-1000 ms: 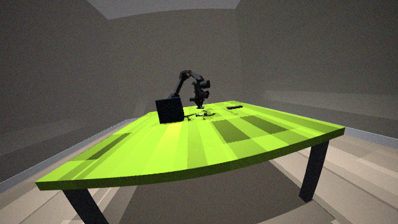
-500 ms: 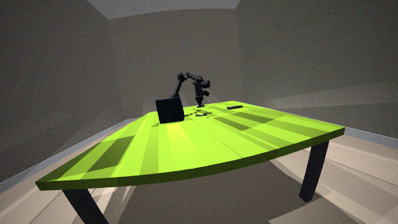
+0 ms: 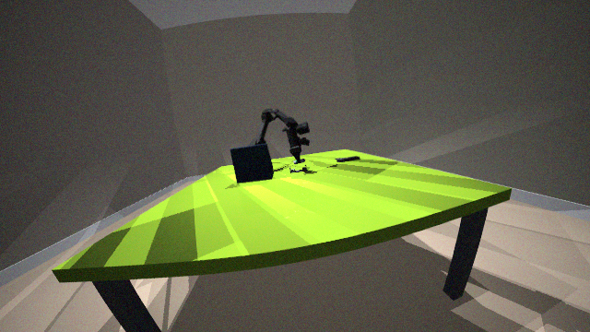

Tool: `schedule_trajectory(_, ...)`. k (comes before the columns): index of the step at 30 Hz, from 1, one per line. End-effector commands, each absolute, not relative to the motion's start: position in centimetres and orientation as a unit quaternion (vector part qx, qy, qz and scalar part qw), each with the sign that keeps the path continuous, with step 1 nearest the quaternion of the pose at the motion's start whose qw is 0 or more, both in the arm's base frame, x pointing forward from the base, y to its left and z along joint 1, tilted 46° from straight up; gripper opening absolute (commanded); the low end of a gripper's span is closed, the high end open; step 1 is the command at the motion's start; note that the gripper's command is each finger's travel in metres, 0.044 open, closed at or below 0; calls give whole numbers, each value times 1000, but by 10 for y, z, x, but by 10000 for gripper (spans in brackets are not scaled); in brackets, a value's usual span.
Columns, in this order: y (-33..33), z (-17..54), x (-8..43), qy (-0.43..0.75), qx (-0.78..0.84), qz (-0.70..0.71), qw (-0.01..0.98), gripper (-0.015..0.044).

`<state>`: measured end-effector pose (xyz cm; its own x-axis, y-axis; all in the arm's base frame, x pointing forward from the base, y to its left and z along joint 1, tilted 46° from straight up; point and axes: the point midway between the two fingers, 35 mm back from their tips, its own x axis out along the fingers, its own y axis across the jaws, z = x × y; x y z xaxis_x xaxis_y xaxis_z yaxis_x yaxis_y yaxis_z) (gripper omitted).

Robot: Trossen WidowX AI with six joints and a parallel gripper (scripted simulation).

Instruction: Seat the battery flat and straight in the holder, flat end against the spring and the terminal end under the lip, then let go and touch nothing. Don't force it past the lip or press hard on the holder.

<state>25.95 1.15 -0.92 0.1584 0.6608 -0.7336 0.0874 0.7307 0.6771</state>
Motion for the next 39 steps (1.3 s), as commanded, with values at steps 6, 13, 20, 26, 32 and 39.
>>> schedule_trajectory(6, 24, -14, 260, 581, 316, 186, 726, 74)
schedule_trajectory(13, 26, -15, 260, 574, 318, 179, 733, 74)
schedule_trajectory(20, 28, -20, 260, 561, 320, 170, 745, 74)
schedule_trajectory(26, 29, -23, 259, 549, 322, 163, 754, 74)
schedule_trajectory(32, 31, -25, 258, 537, 325, 156, 763, 74)
schedule_trajectory(39, 33, -26, 256, 522, 329, 148, 773, 74)
